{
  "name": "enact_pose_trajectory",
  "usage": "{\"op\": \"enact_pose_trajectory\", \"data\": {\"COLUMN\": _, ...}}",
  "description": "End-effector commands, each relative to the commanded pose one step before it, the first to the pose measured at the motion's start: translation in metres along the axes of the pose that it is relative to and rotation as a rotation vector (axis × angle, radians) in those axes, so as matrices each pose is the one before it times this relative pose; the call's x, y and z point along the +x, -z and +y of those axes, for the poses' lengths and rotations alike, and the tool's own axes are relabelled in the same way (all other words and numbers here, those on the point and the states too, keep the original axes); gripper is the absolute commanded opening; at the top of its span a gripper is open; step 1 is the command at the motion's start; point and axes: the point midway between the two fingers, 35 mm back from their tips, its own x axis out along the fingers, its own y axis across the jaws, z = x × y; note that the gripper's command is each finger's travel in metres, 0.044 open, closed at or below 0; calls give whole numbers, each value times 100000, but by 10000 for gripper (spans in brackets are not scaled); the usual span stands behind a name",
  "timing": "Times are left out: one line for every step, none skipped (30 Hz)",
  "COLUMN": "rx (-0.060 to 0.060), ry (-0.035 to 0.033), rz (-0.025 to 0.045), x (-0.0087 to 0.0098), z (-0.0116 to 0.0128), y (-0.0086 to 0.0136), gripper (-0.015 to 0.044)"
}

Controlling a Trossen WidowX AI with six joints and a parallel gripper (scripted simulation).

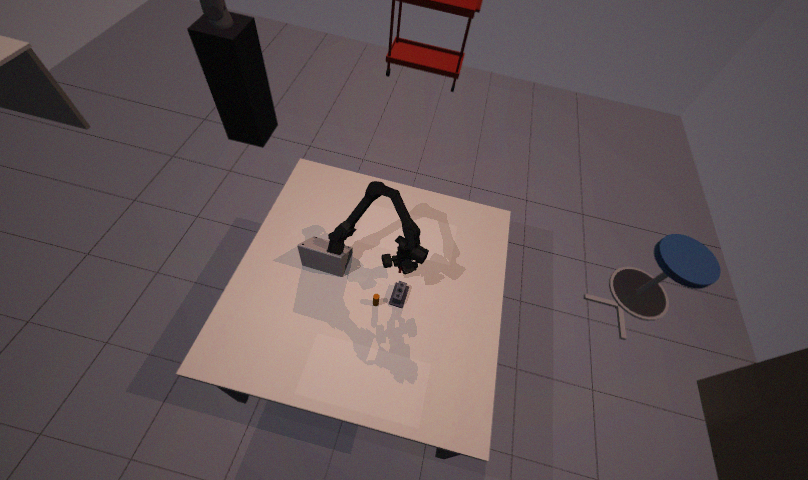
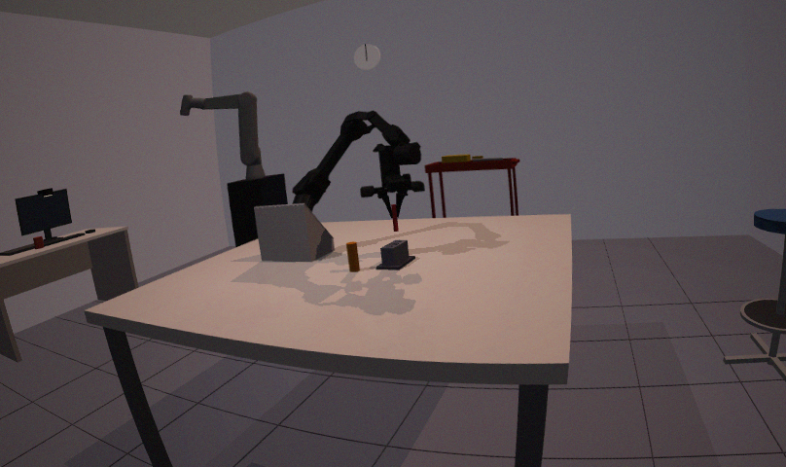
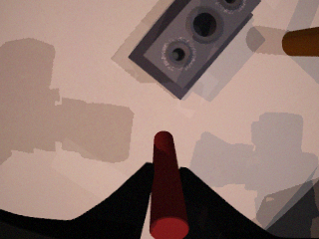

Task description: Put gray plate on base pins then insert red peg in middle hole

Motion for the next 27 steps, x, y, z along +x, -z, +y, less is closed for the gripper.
{"op": "enact_pose_trajectory", "data": {"rx": -597, "ry": 142, "rz": -332, "x": -61, "z": -25, "y": -1436, "gripper": 0}}
{"op": "enact_pose_trajectory", "data": {"rx": -19, "ry": -20, "rz": 19, "x": 10, "z": -31, "y": -318, "gripper": 0}}
{"op": "enact_pose_trajectory", "data": {"rx": -19, "ry": -21, "rz": 21, "x": 11, "z": -35, "y": -319, "gripper": 0}}
{"op": "enact_pose_trajectory", "data": {"rx": -19, "ry": -22, "rz": 23, "x": 12, "z": -39, "y": -319, "gripper": 0}}
{"op": "enact_pose_trajectory", "data": {"rx": -20, "ry": -23, "rz": 25, "x": 13, "z": -43, "y": -319, "gripper": 0}}
{"op": "enact_pose_trajectory", "data": {"rx": -20, "ry": -25, "rz": 27, "x": 14, "z": -47, "y": -320, "gripper": 0}}
{"op": "enact_pose_trajectory", "data": {"rx": -21, "ry": -26, "rz": 28, "x": 15, "z": -50, "y": -320, "gripper": 0}}
{"op": "enact_pose_trajectory", "data": {"rx": -21, "ry": -27, "rz": 32, "x": 18, "z": -63, "y": -306, "gripper": 0}}
{"op": "enact_pose_trajectory", "data": {"rx": -21, "ry": -28, "rz": 33, "x": 19, "z": -67, "y": -306, "gripper": 0}}
{"op": "enact_pose_trajectory", "data": {"rx": -22, "ry": -30, "rz": 35, "x": 19, "z": -70, "y": -306, "gripper": 0}}
{"op": "enact_pose_trajectory", "data": {"rx": -22, "ry": -31, "rz": 37, "x": 20, "z": -74, "y": -306, "gripper": 0}}
{"op": "enact_pose_trajectory", "data": {"rx": -22, "ry": -33, "rz": 39, "x": 21, "z": -77, "y": -306, "gripper": 0}}
{"op": "enact_pose_trajectory", "data": {"rx": -23, "ry": -34, "rz": 40, "x": 22, "z": -81, "y": -305, "gripper": 0}}
{"op": "enact_pose_trajectory", "data": {"rx": -23, "ry": -35, "rz": 42, "x": 23, "z": -84, "y": -305, "gripper": 0}}
{"op": "enact_pose_trajectory", "data": {"rx": -24, "ry": -37, "rz": 44, "x": 24, "z": -88, "y": -305, "gripper": 0}}
{"op": "enact_pose_trajectory", "data": {"rx": -24, "ry": -38, "rz": 45, "x": 25, "z": -91, "y": -304, "gripper": 0}}
{"op": "enact_pose_trajectory", "data": {"rx": -25, "ry": -40, "rz": 47, "x": 26, "z": -95, "y": -304, "gripper": 0}}
{"op": "enact_pose_trajectory", "data": {"rx": -30, "ry": -45, "rz": 43, "x": 27, "z": -101, "y": -306, "gripper": 0}}
{"op": "enact_pose_trajectory", "data": {"rx": -28, "ry": -44, "rz": 48, "x": 28, "z": -104, "y": -305, "gripper": 0}}
{"op": "enact_pose_trajectory", "data": {"rx": -25, "ry": -43, "rz": 53, "x": 29, "z": -106, "y": -303, "gripper": 0}}
{"op": "enact_pose_trajectory", "data": {"rx": -26, "ry": -45, "rz": 55, "x": 31, "z": -110, "y": -303, "gripper": 0}}
{"op": "enact_pose_trajectory", "data": {"rx": -26, "ry": -46, "rz": 56, "x": 32, "z": -113, "y": -302, "gripper": 0}}
{"op": "enact_pose_trajectory", "data": {"rx": -27, "ry": -48, "rz": 58, "x": 33, "z": -116, "y": -301, "gripper": 0}}
{"op": "enact_pose_trajectory", "data": {"rx": -22, "ry": -40, "rz": 48, "x": 27, "z": -96, "y": -242, "gripper": 0}}
{"op": "enact_pose_trajectory", "data": {"rx": -13, "ry": -24, "rz": 29, "x": 17, "z": -59, "y": -145, "gripper": 0}}
{"op": "enact_pose_trajectory", "data": {"rx": -4, "ry": -8, "rz": 10, "x": 6, "z": -20, "y": -48, "gripper": 0}}
{"op": "enact_pose_trajectory", "data": {"rx": 0, "ry": 0, "rz": 0, "x": 0, "z": 0, "y": 0, "gripper": 0}}
